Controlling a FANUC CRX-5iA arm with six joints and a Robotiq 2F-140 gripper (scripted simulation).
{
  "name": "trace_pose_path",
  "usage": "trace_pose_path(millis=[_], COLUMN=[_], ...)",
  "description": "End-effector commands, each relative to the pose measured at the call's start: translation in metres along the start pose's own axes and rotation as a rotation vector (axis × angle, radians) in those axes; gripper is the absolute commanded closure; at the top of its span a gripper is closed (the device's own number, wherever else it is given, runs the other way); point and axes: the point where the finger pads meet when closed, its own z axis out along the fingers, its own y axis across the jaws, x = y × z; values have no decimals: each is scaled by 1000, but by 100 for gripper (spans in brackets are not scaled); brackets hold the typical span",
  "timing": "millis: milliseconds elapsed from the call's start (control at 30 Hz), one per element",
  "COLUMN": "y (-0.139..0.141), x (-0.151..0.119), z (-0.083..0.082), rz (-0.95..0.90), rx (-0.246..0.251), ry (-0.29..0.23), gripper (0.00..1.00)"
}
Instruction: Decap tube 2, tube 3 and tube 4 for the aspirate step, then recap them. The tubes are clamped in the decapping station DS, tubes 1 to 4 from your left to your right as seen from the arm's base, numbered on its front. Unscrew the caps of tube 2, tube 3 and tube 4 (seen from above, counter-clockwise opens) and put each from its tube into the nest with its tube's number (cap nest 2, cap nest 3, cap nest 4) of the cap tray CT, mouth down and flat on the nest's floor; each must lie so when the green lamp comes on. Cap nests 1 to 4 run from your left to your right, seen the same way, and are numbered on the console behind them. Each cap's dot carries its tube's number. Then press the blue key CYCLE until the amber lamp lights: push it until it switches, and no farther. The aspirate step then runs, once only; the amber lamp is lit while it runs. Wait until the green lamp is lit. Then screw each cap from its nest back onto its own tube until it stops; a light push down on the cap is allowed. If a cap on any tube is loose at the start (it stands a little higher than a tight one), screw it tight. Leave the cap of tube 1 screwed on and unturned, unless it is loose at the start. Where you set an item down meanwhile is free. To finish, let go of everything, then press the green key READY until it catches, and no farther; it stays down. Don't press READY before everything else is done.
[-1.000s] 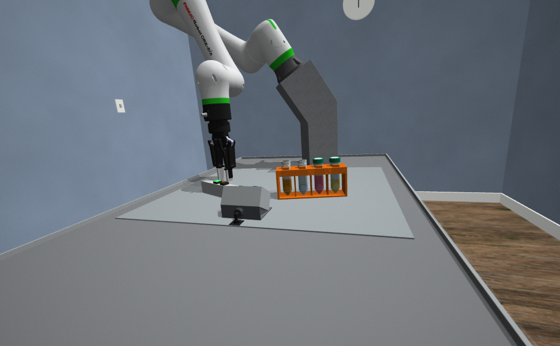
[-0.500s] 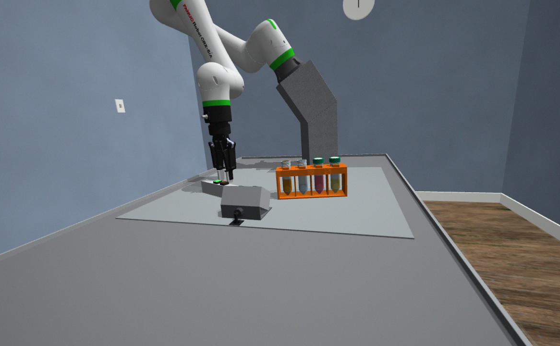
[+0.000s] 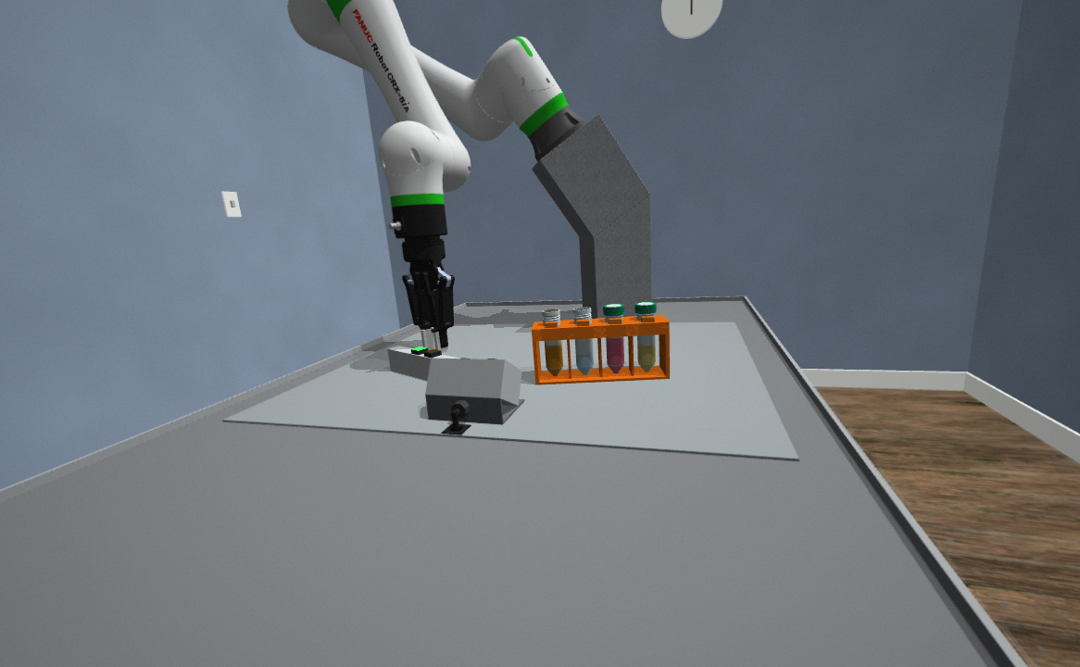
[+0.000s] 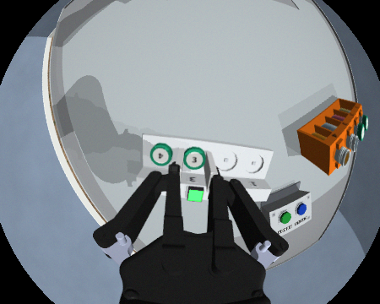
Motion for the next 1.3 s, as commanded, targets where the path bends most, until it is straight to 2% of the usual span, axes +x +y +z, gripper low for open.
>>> trace_pose_path(millis=[0,167,300,367,867,933,1233,1267], y=[0,0,0,0,0,0,0,0], x=[0,0,0,0,0,0,0,0], z=[0,0,-20,-20,-95,-95,-139,-139], rz=[0,0,0,0,0,0,0,0], rx=[0,0,0,0,0,0,0,0], ry=[0,0,0,0,0,0,0,0], gripper=[100,100,100,100,100,100,100,100])
